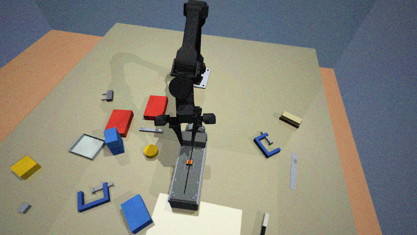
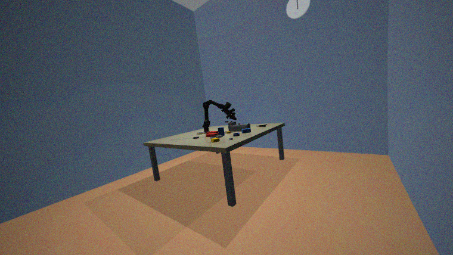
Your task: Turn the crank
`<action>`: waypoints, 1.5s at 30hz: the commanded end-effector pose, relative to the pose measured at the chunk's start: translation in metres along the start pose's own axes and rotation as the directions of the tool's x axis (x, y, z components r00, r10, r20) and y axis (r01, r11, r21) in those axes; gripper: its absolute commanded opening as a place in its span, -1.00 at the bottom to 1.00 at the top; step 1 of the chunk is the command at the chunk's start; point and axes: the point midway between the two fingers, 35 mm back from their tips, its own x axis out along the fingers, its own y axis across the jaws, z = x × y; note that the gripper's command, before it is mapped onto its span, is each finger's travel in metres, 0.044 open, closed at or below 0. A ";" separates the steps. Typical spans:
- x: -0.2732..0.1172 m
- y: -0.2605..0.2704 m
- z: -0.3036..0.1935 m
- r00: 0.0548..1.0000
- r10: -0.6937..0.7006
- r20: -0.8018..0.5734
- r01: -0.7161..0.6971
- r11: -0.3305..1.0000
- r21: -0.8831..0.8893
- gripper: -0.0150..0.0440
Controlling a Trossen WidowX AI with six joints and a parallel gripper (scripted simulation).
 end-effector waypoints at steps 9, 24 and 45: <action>0.000 0.000 0.000 1.000 -0.001 0.000 0.001 1.000 0.000 1.00; 0.000 0.000 0.000 1.000 -0.001 0.000 0.001 1.000 0.000 -0.25; 0.000 0.000 0.000 1.000 0.000 0.000 0.000 1.000 0.000 -0.49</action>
